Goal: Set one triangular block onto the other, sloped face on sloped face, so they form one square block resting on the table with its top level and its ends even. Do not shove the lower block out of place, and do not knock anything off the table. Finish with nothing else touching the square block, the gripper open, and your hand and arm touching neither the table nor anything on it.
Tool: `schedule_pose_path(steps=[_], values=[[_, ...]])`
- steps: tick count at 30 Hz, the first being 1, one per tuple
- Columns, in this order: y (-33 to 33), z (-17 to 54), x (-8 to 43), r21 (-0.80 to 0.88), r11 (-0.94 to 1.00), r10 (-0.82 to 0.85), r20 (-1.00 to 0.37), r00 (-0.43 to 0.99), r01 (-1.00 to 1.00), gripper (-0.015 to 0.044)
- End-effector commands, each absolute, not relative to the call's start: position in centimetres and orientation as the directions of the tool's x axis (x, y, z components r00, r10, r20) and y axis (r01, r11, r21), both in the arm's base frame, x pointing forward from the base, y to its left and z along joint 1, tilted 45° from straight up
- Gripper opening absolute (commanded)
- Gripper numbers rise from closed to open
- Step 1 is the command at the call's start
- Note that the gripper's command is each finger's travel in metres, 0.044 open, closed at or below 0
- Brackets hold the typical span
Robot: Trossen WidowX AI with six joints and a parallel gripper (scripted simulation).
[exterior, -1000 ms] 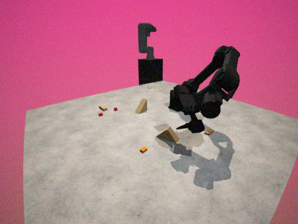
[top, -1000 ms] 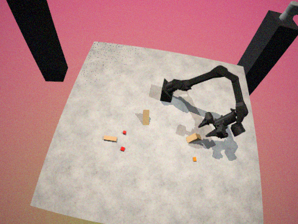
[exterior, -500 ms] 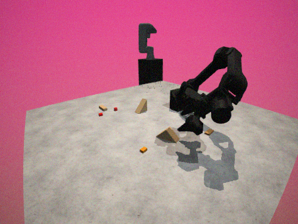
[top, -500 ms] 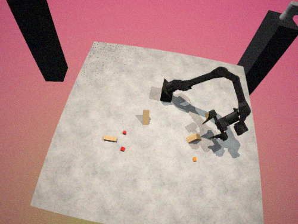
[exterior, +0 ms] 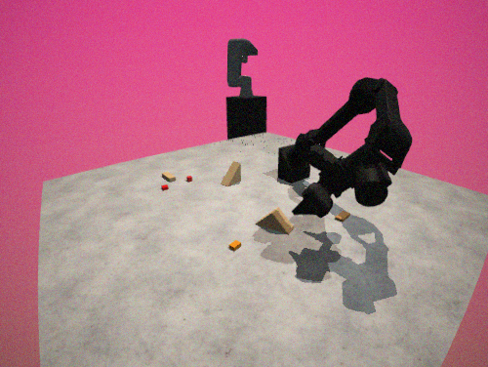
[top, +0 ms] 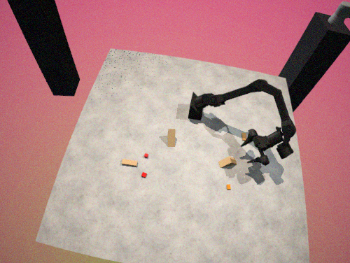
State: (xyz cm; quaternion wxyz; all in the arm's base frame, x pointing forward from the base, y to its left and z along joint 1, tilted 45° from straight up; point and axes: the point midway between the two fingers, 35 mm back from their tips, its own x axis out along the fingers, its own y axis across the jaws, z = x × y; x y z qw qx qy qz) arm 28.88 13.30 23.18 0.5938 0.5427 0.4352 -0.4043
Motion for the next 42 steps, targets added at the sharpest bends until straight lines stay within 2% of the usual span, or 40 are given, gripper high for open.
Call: schedule_pose_path(steps=[1,13,28,39,42], values=[[13.5,21.7,29.5,0.287,0.069,-0.007,-0.957,0.289,0.955,0.044],[13.3,13.8,31.6,0.285,0.07,-0.009,-0.958,0.286,0.956,0.044],[13.3,13.6,31.6,0.285,0.07,-0.01,-0.958,0.286,0.956,0.044],[13.3,13.8,31.6,0.288,0.065,-0.011,-0.957,0.289,0.955,0.0151],[13.3,13.8,31.6,0.288,0.065,-0.011,-0.957,0.289,0.955,0.0131]])
